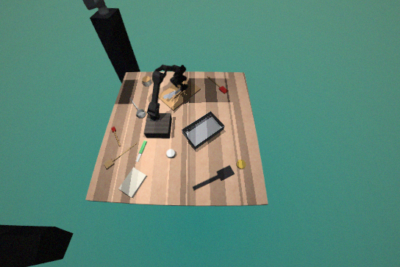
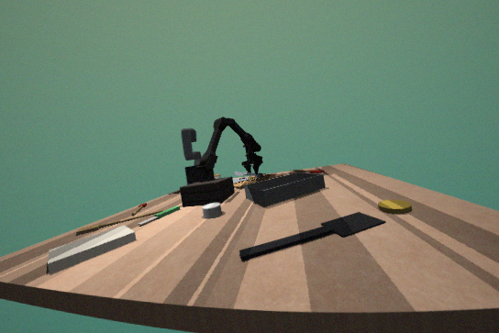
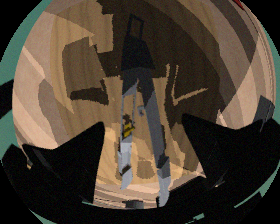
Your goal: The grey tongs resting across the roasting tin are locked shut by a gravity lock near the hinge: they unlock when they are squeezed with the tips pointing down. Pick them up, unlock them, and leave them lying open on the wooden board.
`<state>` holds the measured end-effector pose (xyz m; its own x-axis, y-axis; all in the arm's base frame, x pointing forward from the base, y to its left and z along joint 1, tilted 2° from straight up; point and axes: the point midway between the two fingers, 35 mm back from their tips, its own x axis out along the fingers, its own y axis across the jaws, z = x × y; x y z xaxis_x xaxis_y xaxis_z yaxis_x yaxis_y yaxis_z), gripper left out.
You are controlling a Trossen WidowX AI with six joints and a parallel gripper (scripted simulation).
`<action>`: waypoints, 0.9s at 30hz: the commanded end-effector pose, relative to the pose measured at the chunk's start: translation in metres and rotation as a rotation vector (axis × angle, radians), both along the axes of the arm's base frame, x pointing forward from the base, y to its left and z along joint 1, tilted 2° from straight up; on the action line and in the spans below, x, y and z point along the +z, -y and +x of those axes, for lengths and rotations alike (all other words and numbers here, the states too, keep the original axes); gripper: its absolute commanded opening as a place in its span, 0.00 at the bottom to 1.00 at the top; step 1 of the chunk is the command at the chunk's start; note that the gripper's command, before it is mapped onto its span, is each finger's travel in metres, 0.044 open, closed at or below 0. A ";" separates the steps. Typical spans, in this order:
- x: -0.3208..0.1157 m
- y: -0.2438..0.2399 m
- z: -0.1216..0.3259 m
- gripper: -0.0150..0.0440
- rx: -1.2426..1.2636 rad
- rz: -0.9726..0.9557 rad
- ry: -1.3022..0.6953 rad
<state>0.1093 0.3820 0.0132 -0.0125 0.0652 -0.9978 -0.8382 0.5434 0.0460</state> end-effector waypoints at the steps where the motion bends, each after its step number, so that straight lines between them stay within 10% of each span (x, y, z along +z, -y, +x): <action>1: 0.000 0.000 0.000 1.00 0.000 0.000 0.001; 15: 0.075 0.085 0.126 1.00 -0.004 -0.002 0.010; 27: 0.118 0.093 0.128 1.00 -0.025 0.000 0.017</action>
